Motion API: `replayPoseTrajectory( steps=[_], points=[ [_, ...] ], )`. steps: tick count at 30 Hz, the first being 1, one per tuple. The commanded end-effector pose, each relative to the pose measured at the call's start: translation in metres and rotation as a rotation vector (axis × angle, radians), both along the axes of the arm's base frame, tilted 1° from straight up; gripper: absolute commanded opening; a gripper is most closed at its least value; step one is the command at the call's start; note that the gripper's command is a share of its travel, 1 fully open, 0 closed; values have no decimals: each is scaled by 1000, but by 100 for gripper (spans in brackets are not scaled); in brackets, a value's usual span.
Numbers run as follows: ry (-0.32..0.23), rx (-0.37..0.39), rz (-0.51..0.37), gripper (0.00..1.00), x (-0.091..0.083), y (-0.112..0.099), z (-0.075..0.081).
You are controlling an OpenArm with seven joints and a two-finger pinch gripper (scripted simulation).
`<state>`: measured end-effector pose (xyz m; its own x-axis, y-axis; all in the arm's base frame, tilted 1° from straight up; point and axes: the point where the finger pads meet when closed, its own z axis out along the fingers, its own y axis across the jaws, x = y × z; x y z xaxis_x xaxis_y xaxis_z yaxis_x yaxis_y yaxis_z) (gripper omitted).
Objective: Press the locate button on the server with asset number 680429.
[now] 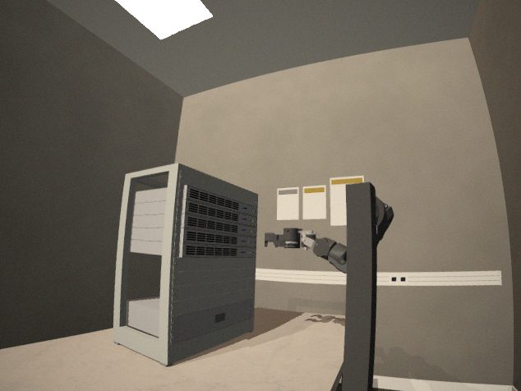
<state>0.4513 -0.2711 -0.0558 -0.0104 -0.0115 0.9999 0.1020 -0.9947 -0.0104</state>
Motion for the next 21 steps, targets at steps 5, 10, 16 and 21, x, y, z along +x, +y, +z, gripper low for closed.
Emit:
replayPoseTrajectory(
  steps=[5,10,16,21],
  points=[
    [-2,1,-8,60,-1,-2,15],
    [-2,1,-8,60,-1,-2,21],
    [-2,1,-8,60,-1,-3,33],
    [-2,1,-8,60,-1,-3,37]
  ],
)
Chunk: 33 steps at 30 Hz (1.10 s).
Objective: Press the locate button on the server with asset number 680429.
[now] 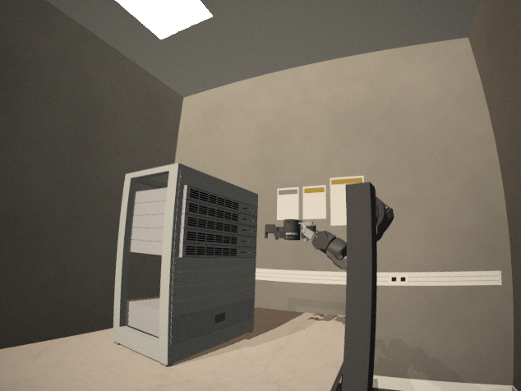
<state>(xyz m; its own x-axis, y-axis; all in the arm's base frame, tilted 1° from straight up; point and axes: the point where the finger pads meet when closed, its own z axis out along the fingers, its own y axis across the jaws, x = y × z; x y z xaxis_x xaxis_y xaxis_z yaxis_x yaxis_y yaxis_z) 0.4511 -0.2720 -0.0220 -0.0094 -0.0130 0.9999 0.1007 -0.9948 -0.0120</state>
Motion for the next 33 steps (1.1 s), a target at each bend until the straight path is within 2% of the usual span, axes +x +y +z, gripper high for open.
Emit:
replayPoseTrajectory(
  steps=[1,9,33],
  points=[
    [-3,0,-6,60,-1,-2,3],
    [-3,0,-6,60,4,-1,3],
    [-3,0,-6,60,48,3,4]
  ],
)
